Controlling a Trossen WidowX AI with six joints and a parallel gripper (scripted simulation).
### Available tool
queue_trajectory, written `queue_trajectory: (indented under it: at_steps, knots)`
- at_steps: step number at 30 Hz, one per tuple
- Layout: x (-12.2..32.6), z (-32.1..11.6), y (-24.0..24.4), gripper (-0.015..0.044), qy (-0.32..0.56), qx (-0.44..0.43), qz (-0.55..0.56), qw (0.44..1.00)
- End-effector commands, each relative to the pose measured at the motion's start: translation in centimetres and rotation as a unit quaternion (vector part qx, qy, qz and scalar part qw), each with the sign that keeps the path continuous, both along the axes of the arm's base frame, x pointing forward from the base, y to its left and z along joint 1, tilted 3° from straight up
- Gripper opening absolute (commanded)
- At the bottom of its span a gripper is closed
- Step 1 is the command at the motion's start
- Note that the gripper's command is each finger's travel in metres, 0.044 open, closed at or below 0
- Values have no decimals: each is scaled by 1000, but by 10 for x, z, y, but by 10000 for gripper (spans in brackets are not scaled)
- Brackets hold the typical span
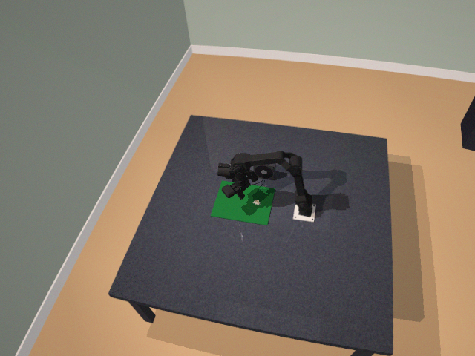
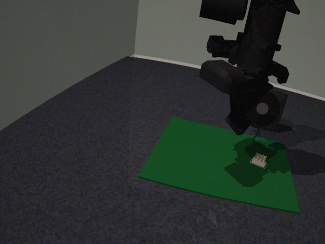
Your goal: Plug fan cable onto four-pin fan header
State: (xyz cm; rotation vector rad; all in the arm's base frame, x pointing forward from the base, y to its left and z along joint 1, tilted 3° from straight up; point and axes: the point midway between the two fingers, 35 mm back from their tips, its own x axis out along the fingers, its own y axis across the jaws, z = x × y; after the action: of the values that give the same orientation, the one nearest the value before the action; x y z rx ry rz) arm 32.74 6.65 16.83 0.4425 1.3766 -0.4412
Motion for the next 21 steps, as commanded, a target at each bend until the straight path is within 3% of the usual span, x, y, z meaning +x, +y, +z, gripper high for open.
queue_trajectory:
  at_steps: [1, 21]
  knots:
    - [3, -4, 1, 0, -16, -16, 10, 1000]
    - [19, -19, 7, 0, -96, -88, 38, 991]
